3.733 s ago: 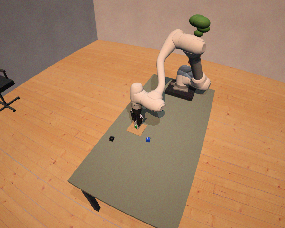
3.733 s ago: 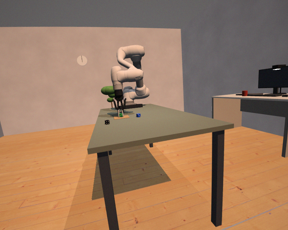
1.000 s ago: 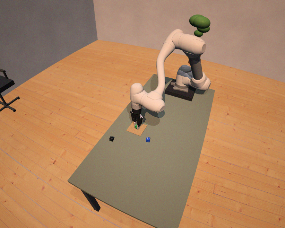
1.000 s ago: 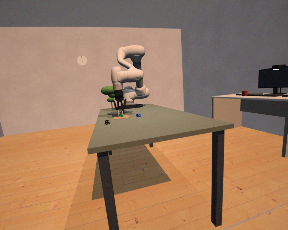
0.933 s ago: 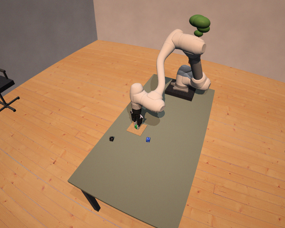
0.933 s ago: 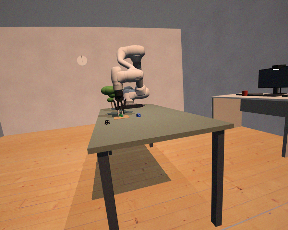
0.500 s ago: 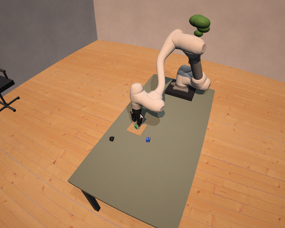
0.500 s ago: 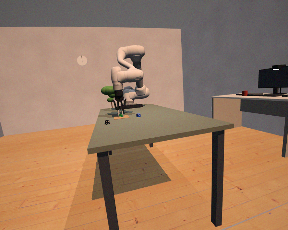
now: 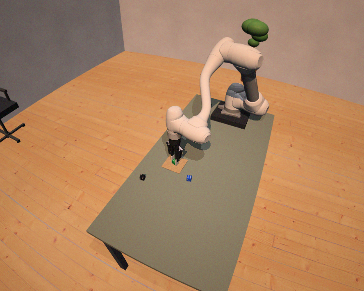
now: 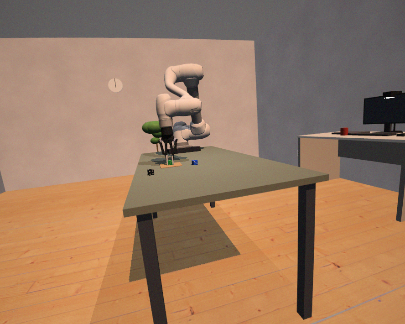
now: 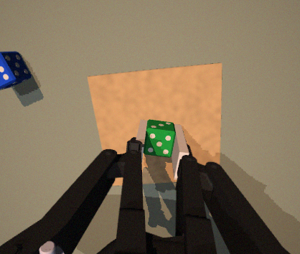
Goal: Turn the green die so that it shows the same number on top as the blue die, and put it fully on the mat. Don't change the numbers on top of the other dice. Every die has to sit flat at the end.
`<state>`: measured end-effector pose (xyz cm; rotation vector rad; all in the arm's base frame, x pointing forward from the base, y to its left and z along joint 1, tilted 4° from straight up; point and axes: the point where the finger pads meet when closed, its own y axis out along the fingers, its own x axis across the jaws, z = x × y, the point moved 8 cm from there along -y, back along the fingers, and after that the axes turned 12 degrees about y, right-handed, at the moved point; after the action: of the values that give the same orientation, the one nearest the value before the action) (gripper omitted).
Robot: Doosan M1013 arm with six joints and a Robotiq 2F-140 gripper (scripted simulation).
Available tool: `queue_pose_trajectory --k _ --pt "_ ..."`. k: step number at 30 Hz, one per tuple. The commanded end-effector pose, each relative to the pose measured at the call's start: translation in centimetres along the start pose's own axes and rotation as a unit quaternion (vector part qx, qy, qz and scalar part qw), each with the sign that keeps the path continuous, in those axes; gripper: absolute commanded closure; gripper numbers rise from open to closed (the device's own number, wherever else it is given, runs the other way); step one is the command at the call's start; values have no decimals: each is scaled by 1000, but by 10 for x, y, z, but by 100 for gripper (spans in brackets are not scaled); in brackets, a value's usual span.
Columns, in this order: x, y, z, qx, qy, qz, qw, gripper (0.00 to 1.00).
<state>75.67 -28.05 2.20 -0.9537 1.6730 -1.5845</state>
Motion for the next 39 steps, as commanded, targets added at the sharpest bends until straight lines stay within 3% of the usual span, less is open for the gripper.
queue_pose_trajectory --k 1,13,27,33,39 --pt "0 0 0 0 0 0 1000 74" --pt "0 0 0 0 0 0 1000 65" --pt "0 -2 0 0 0 0 1000 65" --pt "0 -10 0 0 0 0 1000 65" --pt "0 -38 0 0 0 0 1000 65"
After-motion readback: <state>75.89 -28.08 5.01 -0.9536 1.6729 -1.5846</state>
